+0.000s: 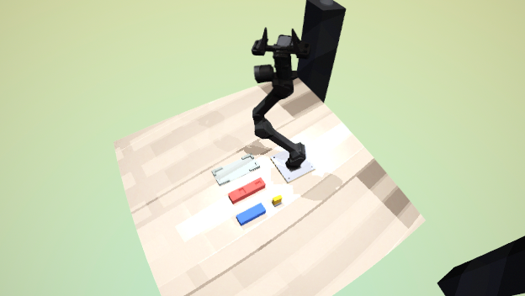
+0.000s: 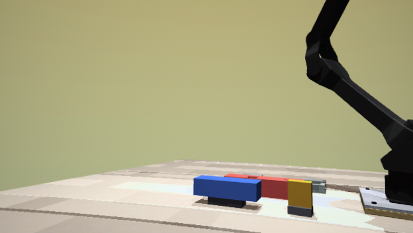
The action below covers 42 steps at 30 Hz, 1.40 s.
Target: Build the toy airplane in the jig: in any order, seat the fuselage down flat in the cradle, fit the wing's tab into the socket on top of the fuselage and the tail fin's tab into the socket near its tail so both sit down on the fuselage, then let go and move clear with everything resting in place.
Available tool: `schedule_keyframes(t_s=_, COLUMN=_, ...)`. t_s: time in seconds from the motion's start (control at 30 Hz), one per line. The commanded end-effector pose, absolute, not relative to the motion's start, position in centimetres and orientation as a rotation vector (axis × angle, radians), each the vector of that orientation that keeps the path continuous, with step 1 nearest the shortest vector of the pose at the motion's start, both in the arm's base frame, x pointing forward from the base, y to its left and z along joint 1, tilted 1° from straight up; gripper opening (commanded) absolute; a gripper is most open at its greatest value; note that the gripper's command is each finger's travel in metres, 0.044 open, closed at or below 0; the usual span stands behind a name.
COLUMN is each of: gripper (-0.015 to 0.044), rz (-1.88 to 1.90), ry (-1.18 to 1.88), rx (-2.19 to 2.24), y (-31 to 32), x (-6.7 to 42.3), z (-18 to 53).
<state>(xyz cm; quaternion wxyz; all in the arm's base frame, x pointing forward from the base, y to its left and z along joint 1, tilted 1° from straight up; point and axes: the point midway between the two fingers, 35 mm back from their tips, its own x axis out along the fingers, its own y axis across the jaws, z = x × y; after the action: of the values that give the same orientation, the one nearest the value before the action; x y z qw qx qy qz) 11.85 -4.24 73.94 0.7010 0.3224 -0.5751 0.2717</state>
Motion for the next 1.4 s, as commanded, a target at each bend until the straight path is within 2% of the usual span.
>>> schedule_keyframes(t_s=0.0, gripper=0.0426, rz=0.605, ry=-1.281, rx=0.718, y=-4.2, x=11.8, z=73.9)
schedule_keyframes(t_s=0.07, gripper=0.044, rz=0.617, ry=-1.302, rx=0.7, y=-4.1, x=10.9, z=74.1)
schedule_keyframes(t_s=0.17, gripper=0.044, rz=0.671, ry=-1.385, rx=0.617, y=-2.8, x=6.8, z=74.4)
schedule_keyframes(t_s=0.4, gripper=0.044, rz=0.826, ry=-1.502, rx=0.354, y=3.2, x=-1.3, z=73.6)
schedule_keyframes(t_s=0.67, gripper=0.044, rz=0.995, ry=-1.471, rx=-0.002, y=13.1, x=-5.6, z=69.9)
schedule_keyframes(t_s=1.0, gripper=0.044, rz=1.046, ry=-1.314, rx=-0.333, y=21.9, x=-3.7, z=65.3)
schedule_keyframes(t_s=1.37, gripper=0.044, rz=1.109, ry=-0.92, rx=-0.611, y=30.2, x=3.8, z=57.0)
